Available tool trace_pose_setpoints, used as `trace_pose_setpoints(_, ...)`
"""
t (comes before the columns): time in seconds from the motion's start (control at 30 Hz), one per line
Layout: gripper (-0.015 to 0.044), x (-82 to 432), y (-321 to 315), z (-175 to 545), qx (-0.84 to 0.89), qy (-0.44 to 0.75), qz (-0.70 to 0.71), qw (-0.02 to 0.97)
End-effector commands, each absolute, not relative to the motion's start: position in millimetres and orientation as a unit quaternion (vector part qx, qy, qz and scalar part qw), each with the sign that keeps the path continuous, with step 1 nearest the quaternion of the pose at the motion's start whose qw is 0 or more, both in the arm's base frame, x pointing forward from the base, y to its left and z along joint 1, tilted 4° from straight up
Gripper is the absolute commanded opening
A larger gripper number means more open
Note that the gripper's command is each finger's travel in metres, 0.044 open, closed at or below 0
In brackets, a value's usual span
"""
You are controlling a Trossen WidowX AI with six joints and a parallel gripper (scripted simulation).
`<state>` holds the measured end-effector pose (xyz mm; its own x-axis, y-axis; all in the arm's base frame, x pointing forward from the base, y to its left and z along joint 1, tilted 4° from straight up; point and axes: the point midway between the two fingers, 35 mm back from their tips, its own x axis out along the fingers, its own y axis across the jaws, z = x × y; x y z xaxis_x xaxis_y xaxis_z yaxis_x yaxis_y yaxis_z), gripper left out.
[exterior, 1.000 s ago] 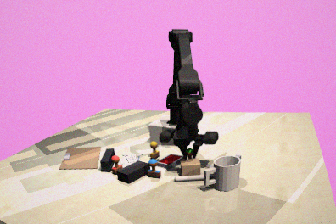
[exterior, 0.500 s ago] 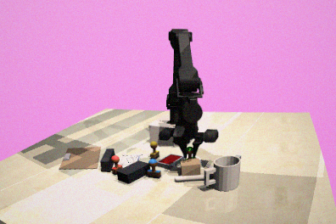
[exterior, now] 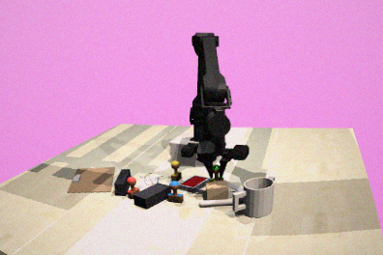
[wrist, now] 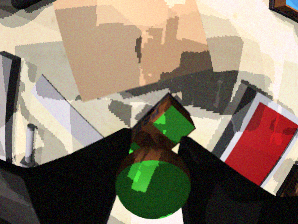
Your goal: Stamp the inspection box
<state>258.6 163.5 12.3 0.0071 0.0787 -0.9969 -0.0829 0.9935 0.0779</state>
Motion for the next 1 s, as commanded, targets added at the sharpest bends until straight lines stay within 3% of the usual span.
trace_pose_setpoints(0.0,0.0,260,164,16,-0.002,0.7,0.059,0.711)
trace_pose_setpoints(0.97,0.0,261,163,30,-0.002,0.7,0.059,0.711)
